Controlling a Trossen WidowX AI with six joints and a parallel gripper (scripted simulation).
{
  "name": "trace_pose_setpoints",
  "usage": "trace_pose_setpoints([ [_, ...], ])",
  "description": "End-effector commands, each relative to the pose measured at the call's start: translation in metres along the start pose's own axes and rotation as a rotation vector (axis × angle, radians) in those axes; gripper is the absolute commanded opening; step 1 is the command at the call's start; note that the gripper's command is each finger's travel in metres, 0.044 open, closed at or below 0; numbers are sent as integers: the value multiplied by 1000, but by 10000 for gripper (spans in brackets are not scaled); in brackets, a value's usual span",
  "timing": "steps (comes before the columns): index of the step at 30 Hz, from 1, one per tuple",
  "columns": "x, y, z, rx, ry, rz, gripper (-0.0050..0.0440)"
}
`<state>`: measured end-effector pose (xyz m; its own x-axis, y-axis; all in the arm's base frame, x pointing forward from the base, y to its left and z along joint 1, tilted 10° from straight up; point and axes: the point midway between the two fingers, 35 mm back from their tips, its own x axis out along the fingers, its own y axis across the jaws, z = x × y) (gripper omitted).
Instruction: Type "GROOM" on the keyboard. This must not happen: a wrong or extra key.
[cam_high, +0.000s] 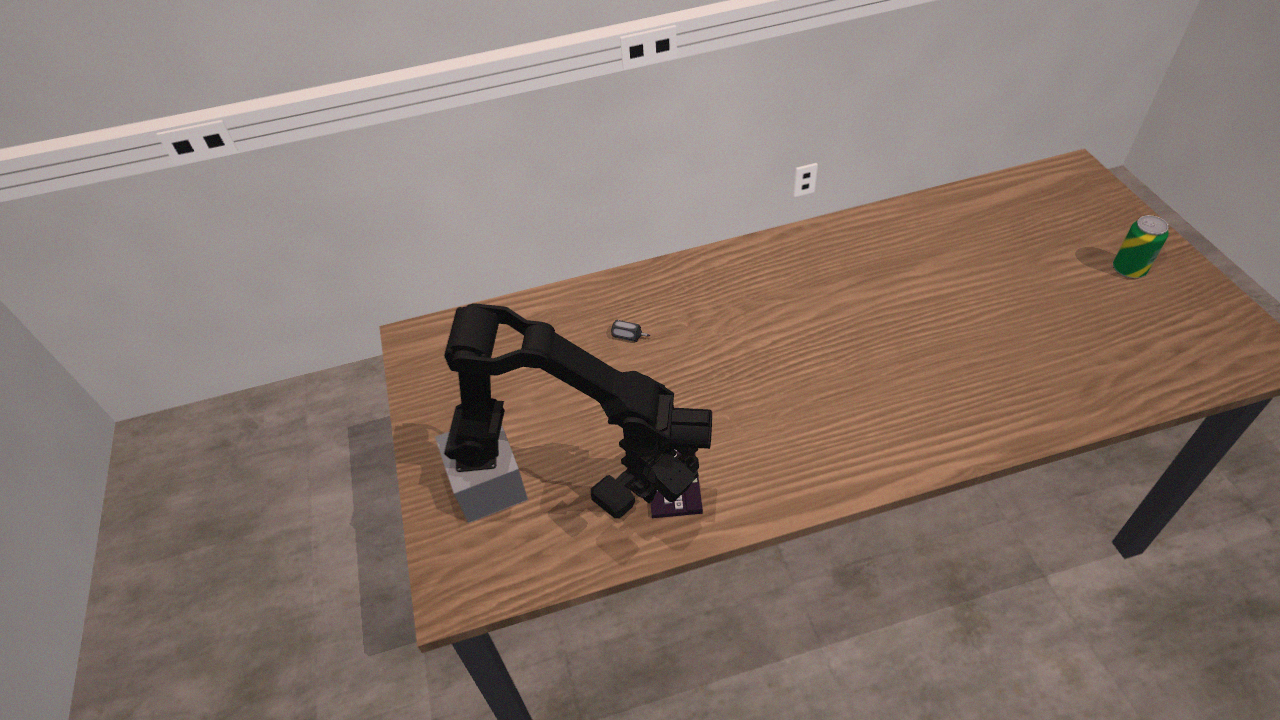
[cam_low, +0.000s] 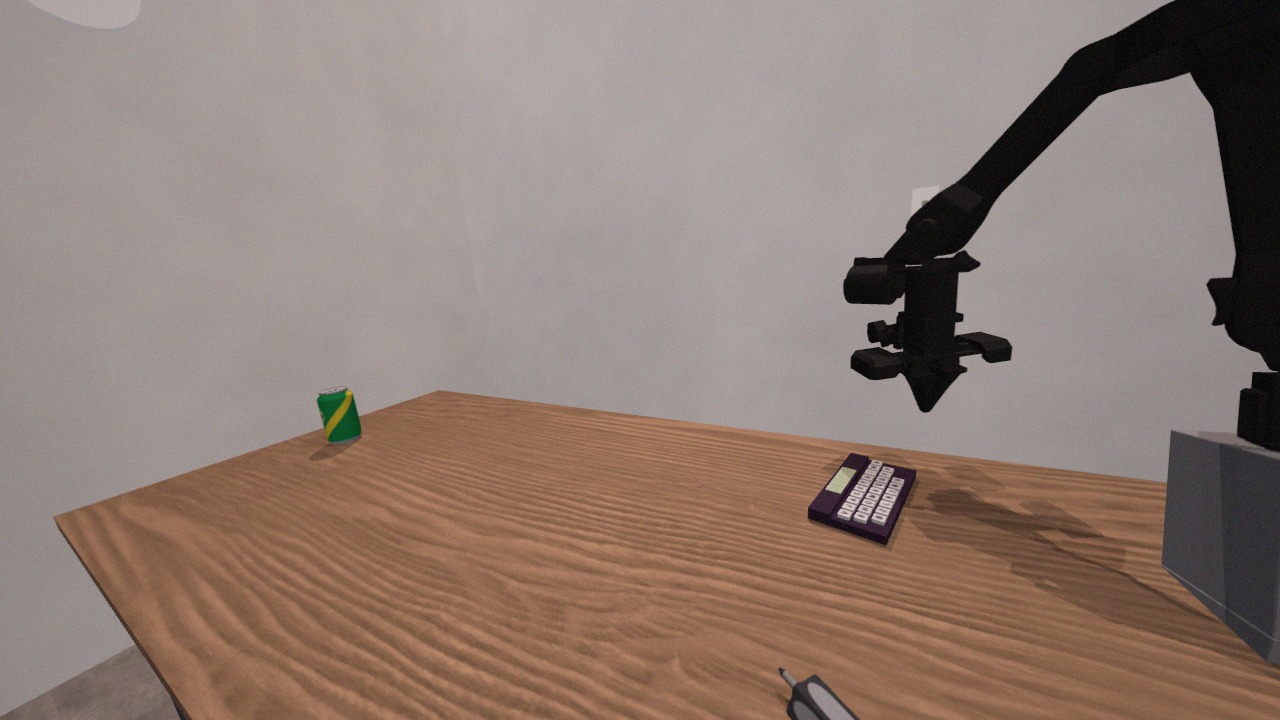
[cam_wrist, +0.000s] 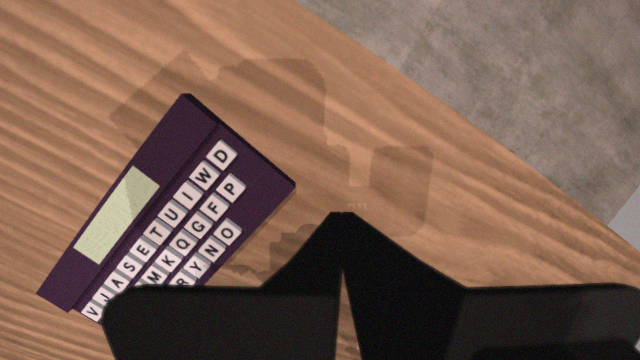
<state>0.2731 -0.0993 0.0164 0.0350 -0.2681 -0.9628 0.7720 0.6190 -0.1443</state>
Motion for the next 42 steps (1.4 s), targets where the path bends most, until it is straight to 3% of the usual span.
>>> trace_pose_setpoints([
  [1, 8, 49, -6, -250, -1, 50, -50],
  [8, 27, 128, -77, -667, 12, 100, -50],
  [12, 33, 147, -105, -836, 17, 117, -50],
  [25, 31, 145, -104, -831, 14, 115, -50],
  [32, 35, 108, -63, -831, 9, 118, -50],
  [42, 38, 105, -60, -831, 12, 111, -50],
])
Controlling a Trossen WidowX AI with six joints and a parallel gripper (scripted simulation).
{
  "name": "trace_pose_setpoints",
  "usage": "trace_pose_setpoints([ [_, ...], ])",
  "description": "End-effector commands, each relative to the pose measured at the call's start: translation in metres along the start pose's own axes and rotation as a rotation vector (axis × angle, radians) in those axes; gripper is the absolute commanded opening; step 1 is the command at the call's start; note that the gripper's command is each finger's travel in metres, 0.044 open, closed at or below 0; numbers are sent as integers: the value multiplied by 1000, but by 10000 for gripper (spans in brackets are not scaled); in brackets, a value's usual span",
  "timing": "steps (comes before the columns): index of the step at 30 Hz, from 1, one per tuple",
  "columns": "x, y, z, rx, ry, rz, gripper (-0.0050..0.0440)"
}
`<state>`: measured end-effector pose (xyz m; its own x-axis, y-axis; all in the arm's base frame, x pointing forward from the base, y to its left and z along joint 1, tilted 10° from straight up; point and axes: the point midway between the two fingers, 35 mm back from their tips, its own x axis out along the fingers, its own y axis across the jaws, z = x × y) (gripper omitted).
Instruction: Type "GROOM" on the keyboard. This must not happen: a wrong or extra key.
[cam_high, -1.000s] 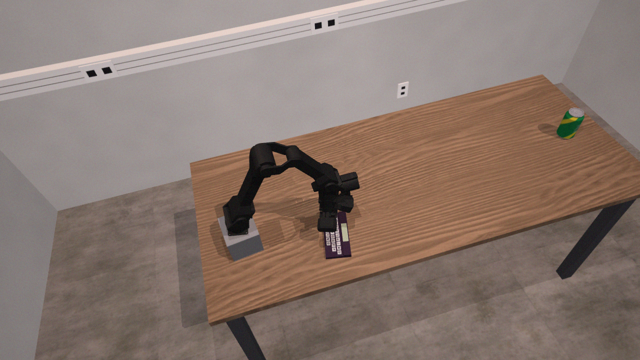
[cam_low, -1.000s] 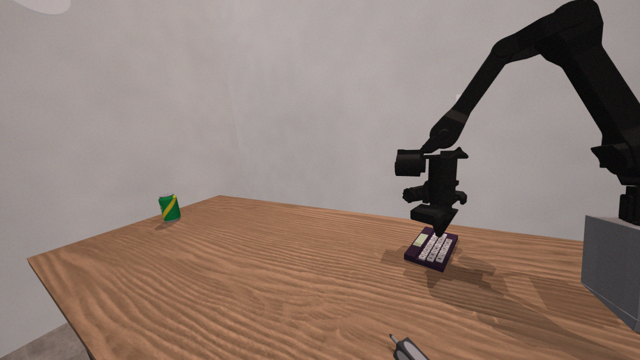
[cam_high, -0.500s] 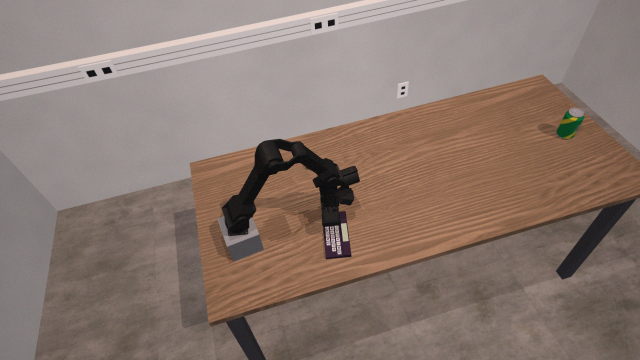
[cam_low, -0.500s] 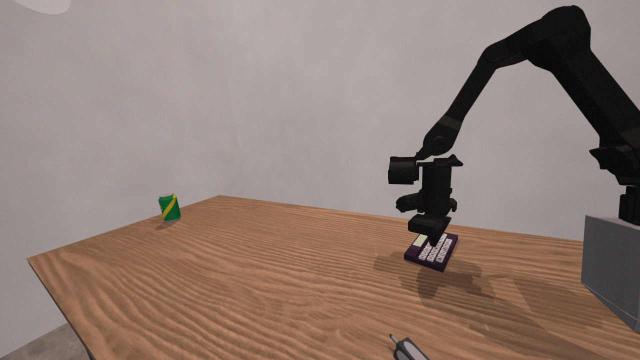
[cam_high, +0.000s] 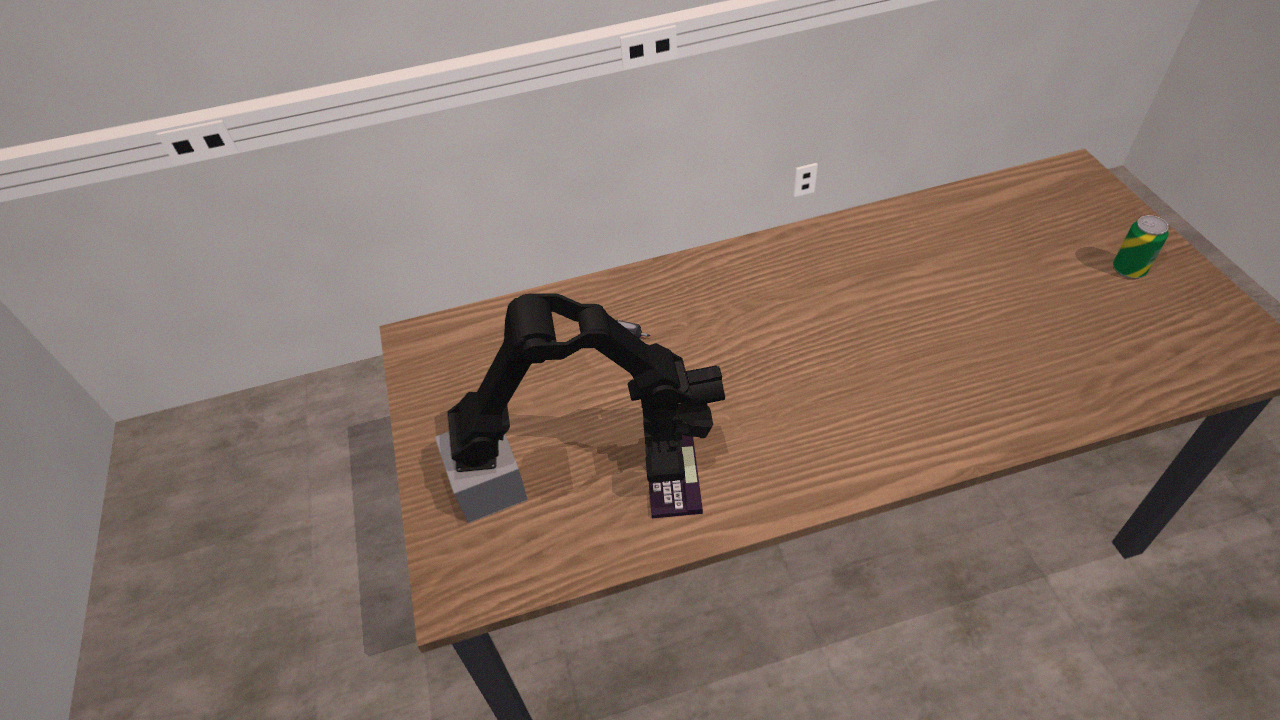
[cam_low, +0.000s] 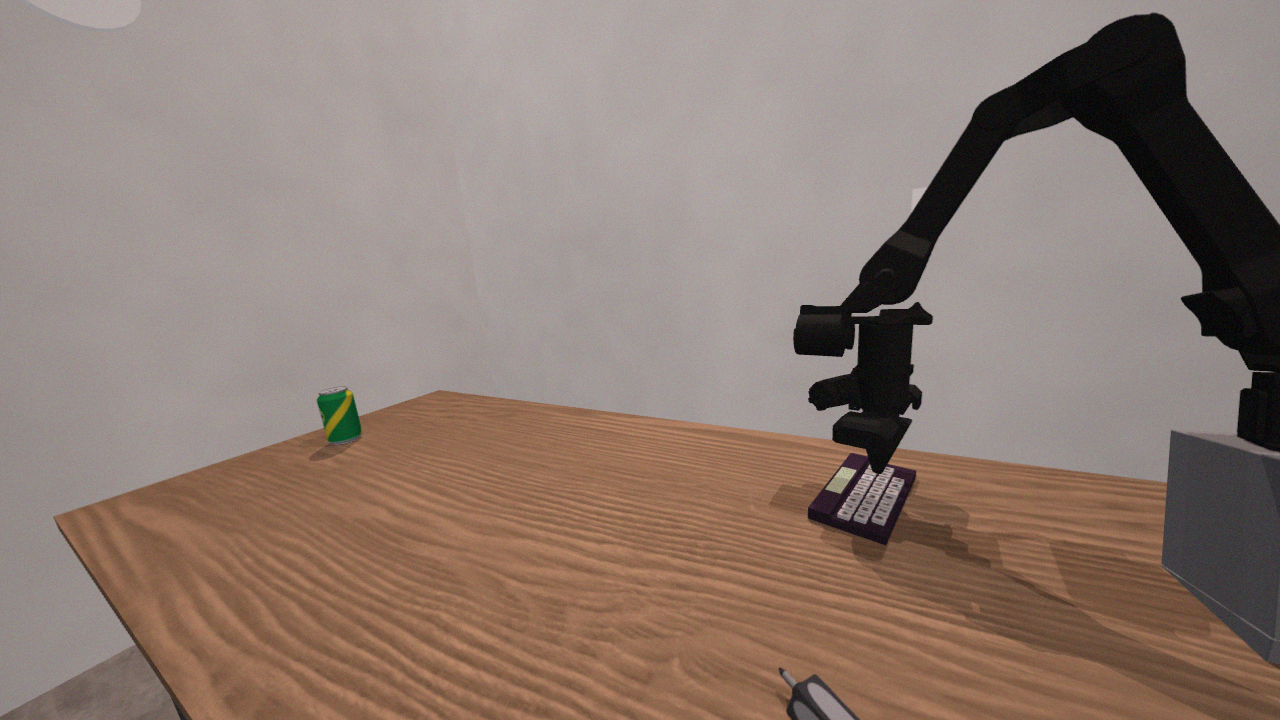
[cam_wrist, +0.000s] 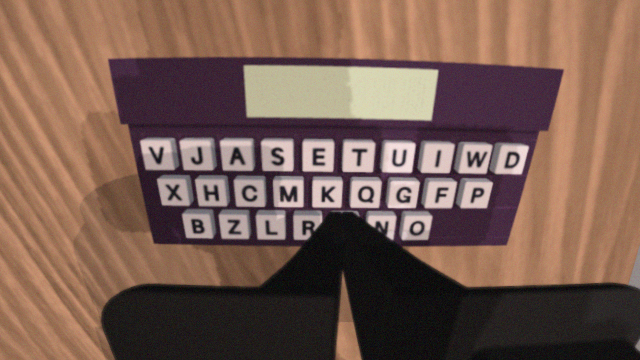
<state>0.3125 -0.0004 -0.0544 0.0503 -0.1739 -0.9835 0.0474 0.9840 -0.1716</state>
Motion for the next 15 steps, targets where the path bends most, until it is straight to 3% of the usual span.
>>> trace_pose_setpoints([
  [1, -5, -1, 5, -2, -22, 6, -50],
  [4, -8, -8, 7, -1, -32, 11, -50],
  [7, -7, -38, 5, -2, -27, 8, -50],
  [9, -7, -38, 5, -2, -27, 8, -50],
  [12, -9, -61, 8, -1, -36, 5, -50],
  [15, -9, -62, 8, -1, -35, 5, -50],
])
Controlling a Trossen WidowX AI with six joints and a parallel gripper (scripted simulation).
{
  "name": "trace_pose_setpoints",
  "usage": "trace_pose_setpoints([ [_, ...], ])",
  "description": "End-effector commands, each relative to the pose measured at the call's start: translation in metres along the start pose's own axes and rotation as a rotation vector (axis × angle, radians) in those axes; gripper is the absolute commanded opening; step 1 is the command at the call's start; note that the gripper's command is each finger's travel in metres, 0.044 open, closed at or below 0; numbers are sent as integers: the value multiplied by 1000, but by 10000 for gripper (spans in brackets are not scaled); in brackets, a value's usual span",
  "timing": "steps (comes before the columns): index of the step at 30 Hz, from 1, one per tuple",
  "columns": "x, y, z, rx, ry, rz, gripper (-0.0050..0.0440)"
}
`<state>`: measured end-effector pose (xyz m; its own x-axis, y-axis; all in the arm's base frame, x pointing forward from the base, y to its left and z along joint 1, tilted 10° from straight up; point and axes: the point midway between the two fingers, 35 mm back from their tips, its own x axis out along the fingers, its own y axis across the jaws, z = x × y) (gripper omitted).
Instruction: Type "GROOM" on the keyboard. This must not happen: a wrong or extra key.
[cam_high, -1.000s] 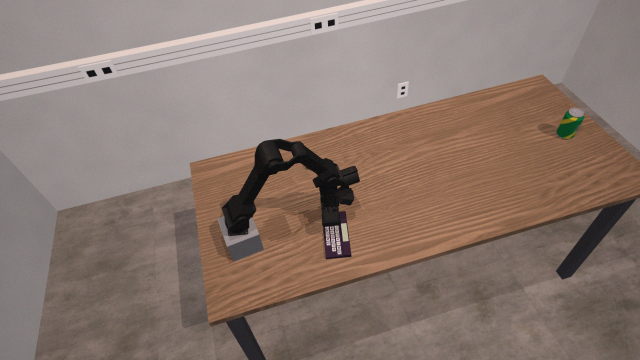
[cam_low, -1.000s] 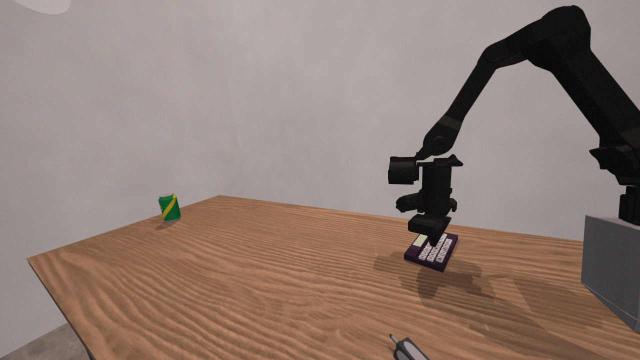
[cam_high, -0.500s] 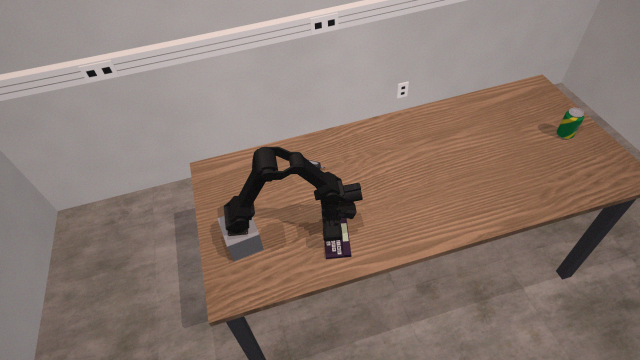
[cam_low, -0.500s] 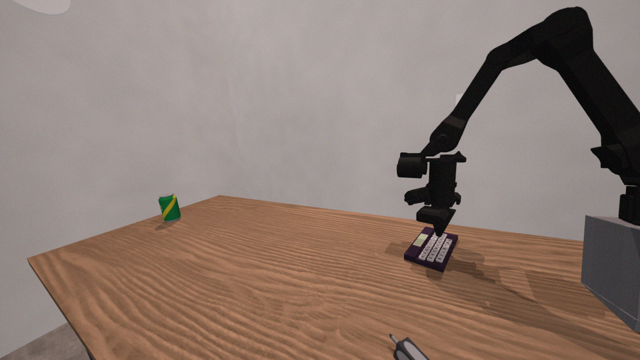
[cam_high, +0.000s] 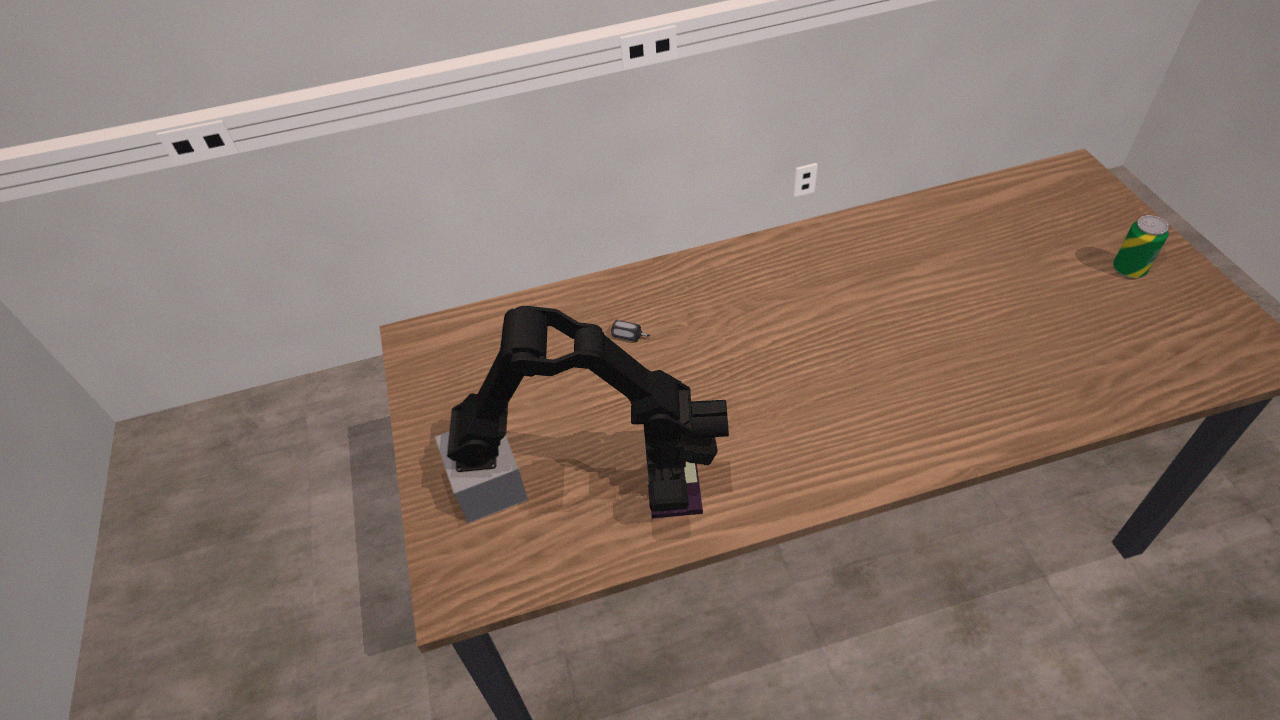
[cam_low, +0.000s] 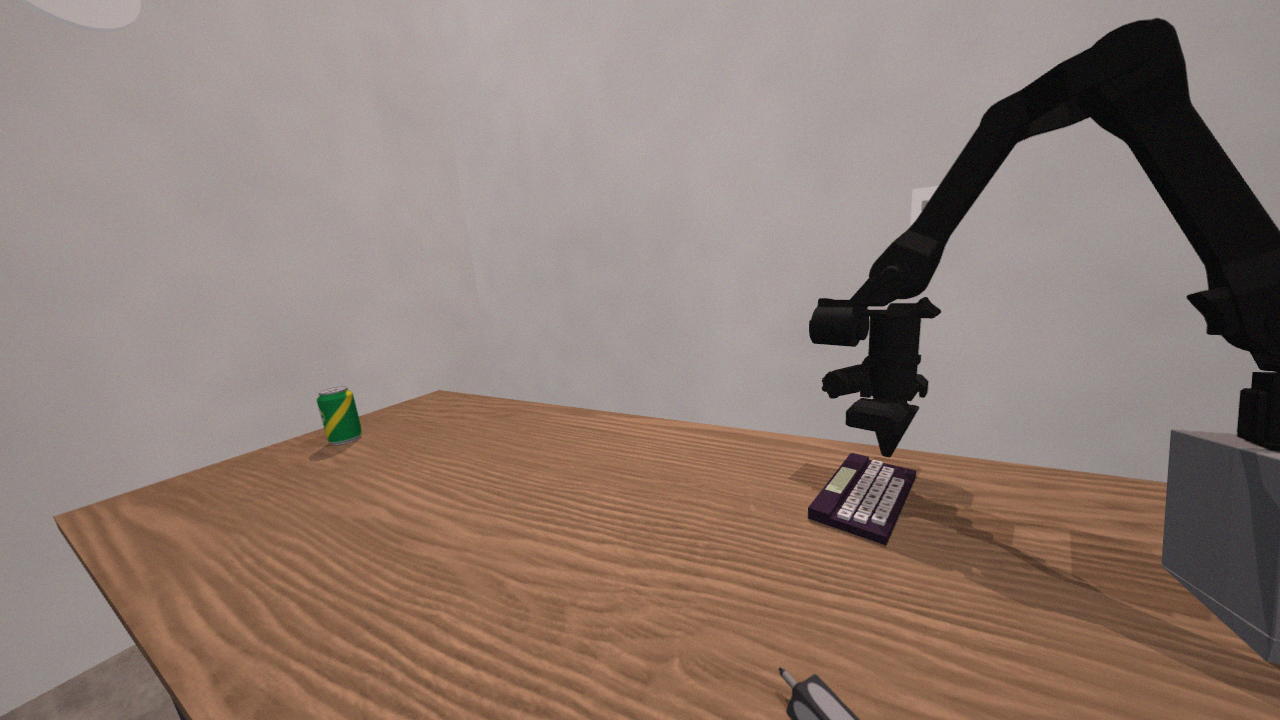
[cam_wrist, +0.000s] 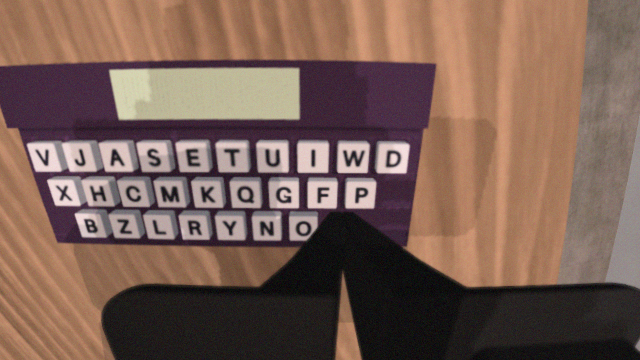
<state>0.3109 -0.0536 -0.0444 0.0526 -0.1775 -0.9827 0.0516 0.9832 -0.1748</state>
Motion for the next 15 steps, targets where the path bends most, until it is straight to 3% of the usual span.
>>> trace_pose_setpoints([
  [1, -6, -8, 5, -6, -25, 9, -50],
  [11, -7, -2, 0, -4, -26, 10, -50],
  [15, -6, 15, -21, -5, -24, 5, -50],
])
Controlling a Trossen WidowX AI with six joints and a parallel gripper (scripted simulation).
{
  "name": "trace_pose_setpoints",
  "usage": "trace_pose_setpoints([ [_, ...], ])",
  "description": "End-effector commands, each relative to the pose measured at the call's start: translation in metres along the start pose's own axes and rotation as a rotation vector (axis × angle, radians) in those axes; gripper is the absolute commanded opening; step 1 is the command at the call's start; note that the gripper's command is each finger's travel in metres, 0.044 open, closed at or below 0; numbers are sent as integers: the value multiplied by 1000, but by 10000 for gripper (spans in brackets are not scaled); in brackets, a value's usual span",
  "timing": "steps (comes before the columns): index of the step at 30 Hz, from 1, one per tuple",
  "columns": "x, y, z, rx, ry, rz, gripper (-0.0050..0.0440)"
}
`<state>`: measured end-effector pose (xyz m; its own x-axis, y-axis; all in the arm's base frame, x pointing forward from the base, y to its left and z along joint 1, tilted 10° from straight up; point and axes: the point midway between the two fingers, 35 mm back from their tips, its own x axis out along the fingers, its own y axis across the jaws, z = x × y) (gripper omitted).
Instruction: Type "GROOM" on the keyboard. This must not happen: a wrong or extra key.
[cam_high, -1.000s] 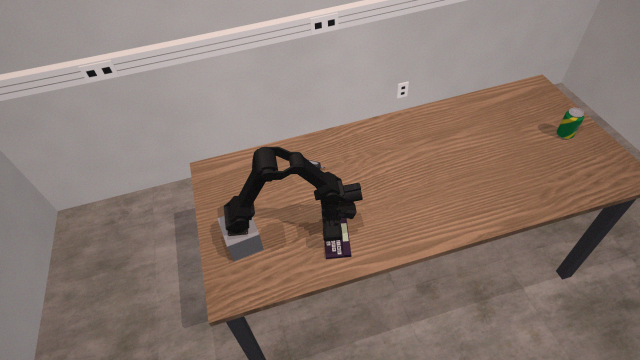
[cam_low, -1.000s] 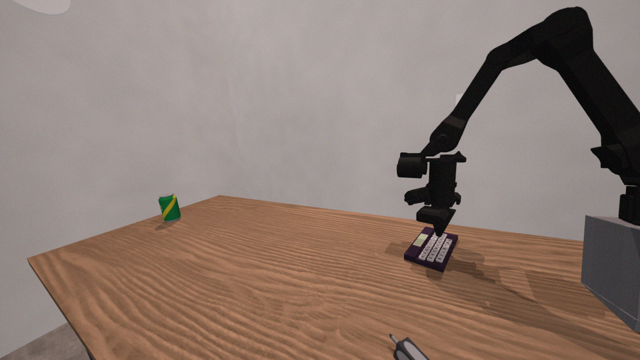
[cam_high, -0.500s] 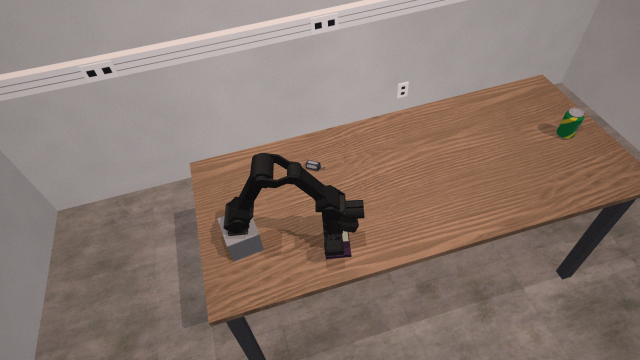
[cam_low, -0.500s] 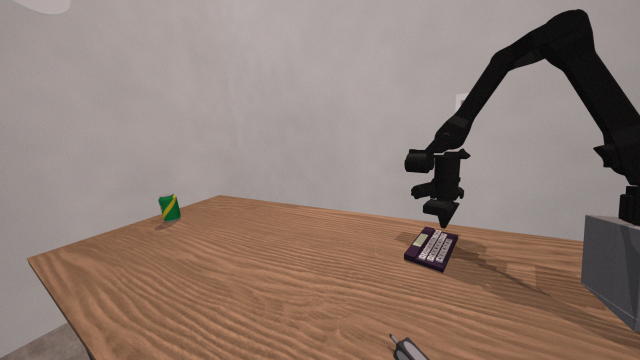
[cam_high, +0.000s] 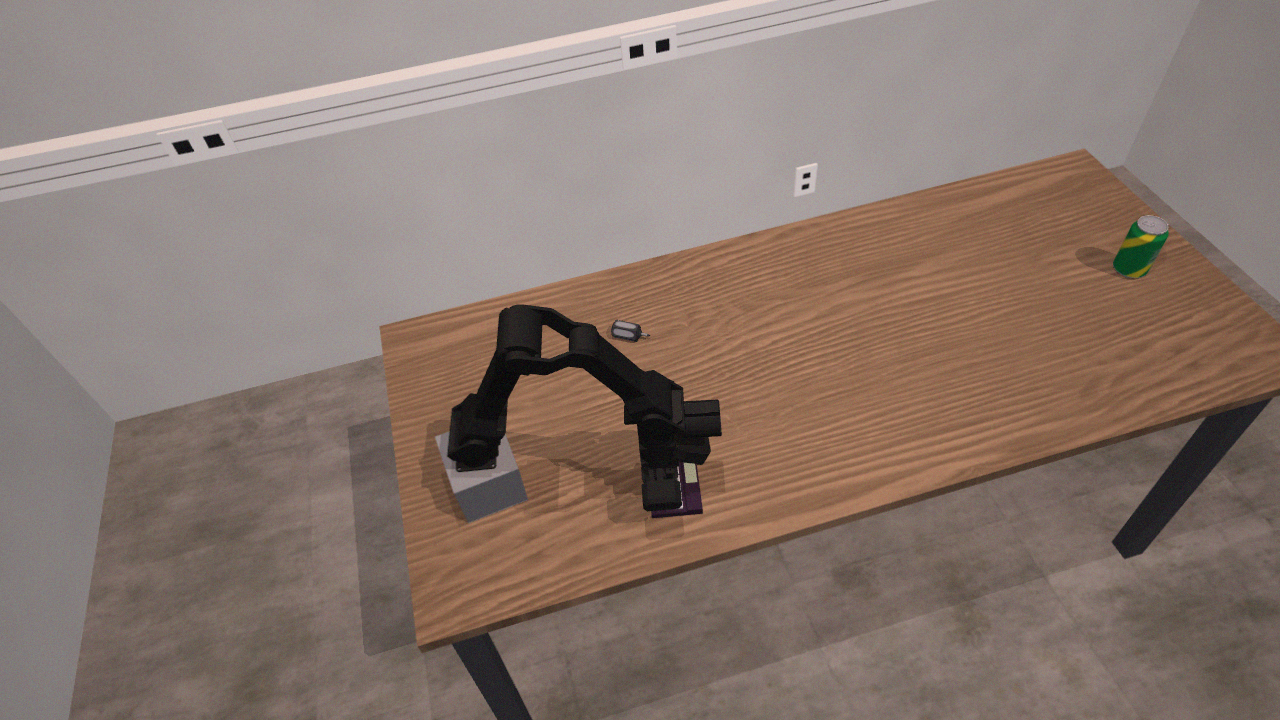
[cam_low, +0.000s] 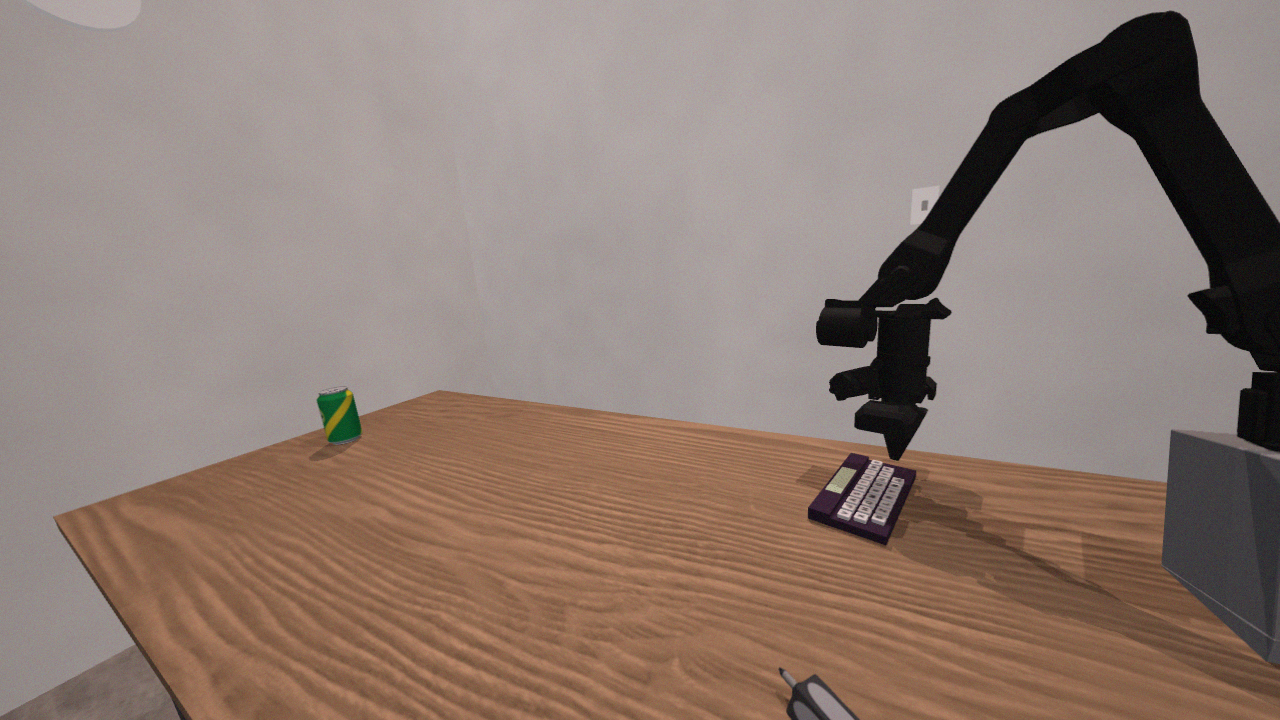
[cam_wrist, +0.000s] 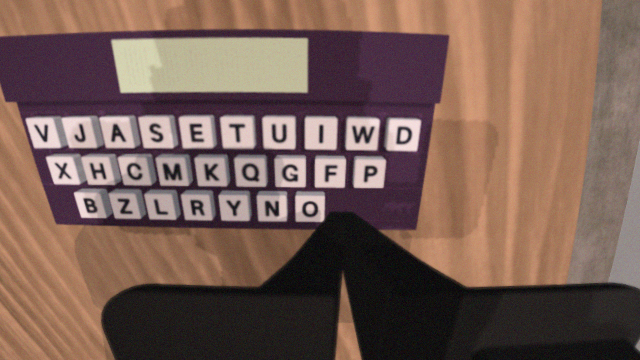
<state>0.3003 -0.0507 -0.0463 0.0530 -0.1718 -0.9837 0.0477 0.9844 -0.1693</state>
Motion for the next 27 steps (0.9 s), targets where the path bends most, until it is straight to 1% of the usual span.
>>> trace_pose_setpoints([
  [1, -6, 15, -13, -1, -24, -1, -50],
  [13, -6, 17, -14, -1, -24, -2, -50],
  [15, -3, 29, -10, -3, -15, -1, -50],
  [18, -3, 64, -10, -3, -13, 1, -50],
  [20, -3, 81, -12, -3, -14, 1, -50],
  [22, -3, 87, -12, -3, -14, 1, -50],
  [27, -3, 87, -12, -3, -14, 1, -50],
])
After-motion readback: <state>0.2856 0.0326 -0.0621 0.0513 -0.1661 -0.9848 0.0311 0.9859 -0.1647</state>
